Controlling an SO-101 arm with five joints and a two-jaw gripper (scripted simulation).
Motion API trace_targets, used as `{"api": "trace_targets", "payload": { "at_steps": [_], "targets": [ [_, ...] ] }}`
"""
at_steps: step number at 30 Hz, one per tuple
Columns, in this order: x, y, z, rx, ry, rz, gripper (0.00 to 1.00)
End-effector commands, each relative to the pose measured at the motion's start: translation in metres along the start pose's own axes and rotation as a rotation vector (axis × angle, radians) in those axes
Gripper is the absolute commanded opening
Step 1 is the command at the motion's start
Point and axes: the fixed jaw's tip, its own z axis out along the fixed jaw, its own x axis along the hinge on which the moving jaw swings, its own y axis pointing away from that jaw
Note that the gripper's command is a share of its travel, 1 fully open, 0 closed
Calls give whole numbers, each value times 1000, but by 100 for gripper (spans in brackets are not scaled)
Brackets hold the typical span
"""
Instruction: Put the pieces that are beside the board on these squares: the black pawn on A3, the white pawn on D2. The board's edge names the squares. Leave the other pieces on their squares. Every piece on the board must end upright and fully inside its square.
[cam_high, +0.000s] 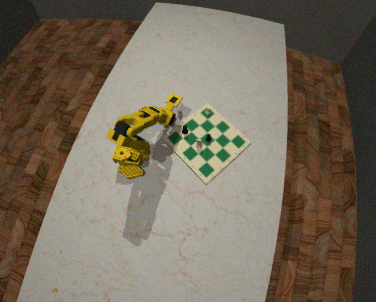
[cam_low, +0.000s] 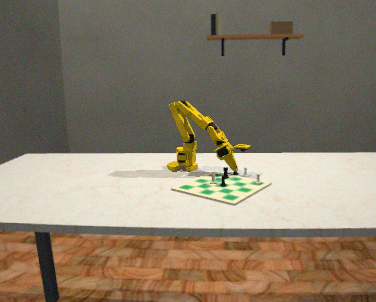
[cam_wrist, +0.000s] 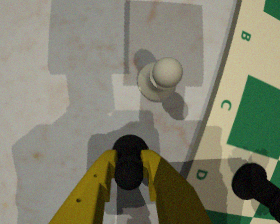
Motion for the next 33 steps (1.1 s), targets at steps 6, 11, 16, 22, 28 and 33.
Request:
{"api": "trace_targets", "payload": {
  "at_steps": [6,11,16,22,28,33],
  "targets": [
    [-2,-2,-1,4,-2,14,1],
    [-2,-2,-1,4,-2,14,0],
    [-2,-2,-1,4,-2,14,0],
    [-2,-2,-1,4,-2,14,0],
    [-2,-2,-1,4,-2,14,0],
    [-2,-2,-1,4,-2,14,0]
  ]
}}
